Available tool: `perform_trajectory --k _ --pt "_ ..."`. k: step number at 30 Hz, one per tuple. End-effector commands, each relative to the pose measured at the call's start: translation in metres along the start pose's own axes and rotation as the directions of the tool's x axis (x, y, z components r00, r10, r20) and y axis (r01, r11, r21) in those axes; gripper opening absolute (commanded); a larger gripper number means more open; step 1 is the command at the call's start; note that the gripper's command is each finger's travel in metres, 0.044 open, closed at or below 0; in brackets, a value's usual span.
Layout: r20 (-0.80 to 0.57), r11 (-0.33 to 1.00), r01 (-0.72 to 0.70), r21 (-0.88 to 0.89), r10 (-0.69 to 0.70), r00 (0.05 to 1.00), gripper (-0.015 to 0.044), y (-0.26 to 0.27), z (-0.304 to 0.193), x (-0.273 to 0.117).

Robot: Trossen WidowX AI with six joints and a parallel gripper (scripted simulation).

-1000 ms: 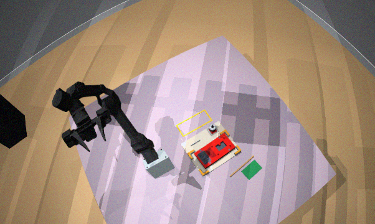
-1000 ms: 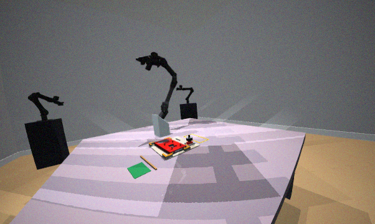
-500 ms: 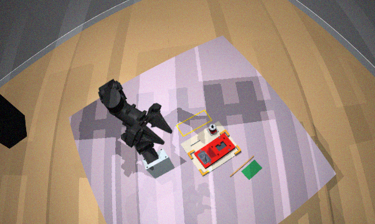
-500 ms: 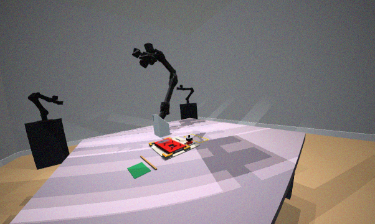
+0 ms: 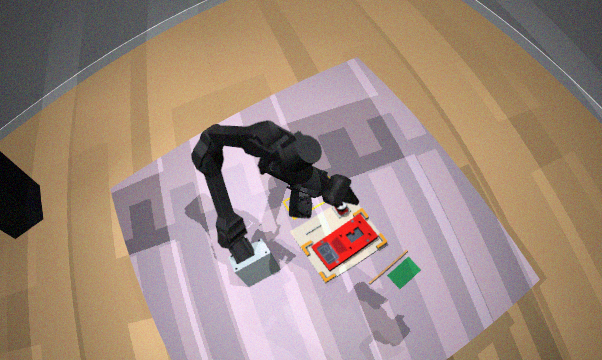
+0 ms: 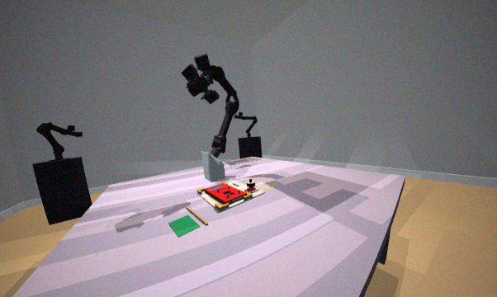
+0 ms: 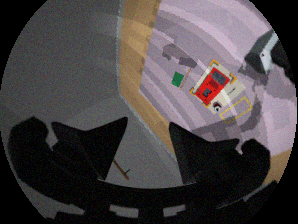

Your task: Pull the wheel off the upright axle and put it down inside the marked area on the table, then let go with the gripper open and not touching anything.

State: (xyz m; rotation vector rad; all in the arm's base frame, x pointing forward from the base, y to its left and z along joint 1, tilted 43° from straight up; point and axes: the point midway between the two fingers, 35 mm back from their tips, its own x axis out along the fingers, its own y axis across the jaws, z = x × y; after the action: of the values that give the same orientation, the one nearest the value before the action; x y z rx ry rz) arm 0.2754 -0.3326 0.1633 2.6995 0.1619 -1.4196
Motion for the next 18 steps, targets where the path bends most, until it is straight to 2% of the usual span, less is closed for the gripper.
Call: perform_trajectory --k 1,5,9,18 --pt "0.001 0.981 0.114 -0.157 -0.115 0.993 0.0300 -0.033 -0.021 0.037" --pt "0.025 0.911 0.241 -0.334 -0.246 0.969 0.0300 -0.078 -0.042 0.077" --pt "0.069 0.788 0.362 -0.498 -0.380 0.922 0.0300 -0.132 -0.057 0.114" --pt "0.228 0.373 0.536 -0.757 -0.618 0.752 0.0300 -0.269 -0.063 0.172"
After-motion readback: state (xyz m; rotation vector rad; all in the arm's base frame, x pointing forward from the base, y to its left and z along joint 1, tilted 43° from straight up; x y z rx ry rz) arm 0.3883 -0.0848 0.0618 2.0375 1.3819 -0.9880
